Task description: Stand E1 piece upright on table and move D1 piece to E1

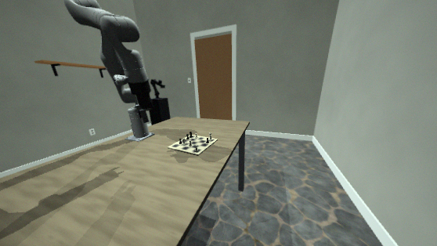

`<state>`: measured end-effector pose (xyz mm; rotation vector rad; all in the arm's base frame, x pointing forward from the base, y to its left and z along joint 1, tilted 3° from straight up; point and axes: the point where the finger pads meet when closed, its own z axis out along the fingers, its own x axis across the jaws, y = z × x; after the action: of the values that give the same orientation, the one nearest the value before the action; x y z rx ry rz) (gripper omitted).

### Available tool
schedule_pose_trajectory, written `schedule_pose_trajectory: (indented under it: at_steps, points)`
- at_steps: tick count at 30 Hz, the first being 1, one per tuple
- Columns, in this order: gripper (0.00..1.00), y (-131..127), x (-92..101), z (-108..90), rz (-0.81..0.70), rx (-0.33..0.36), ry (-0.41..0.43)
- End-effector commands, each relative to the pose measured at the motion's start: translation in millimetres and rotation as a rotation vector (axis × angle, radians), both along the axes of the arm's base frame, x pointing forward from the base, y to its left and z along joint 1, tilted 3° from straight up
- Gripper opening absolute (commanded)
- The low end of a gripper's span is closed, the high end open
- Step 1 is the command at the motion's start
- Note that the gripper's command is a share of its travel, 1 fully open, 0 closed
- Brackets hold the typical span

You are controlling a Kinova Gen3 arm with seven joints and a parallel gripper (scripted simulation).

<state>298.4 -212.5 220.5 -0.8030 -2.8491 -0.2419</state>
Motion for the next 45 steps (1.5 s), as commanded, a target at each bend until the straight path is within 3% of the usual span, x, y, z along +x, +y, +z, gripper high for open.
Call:
schedule_pose_trajectory:
  at_steps: [1,45]
  points:
    - [1.00,1.0,0.5,-1.3,-0.053,0.013,0.014]
    - [1.00,3.3,4.3,-14.9,-0.297,0.067,0.075]
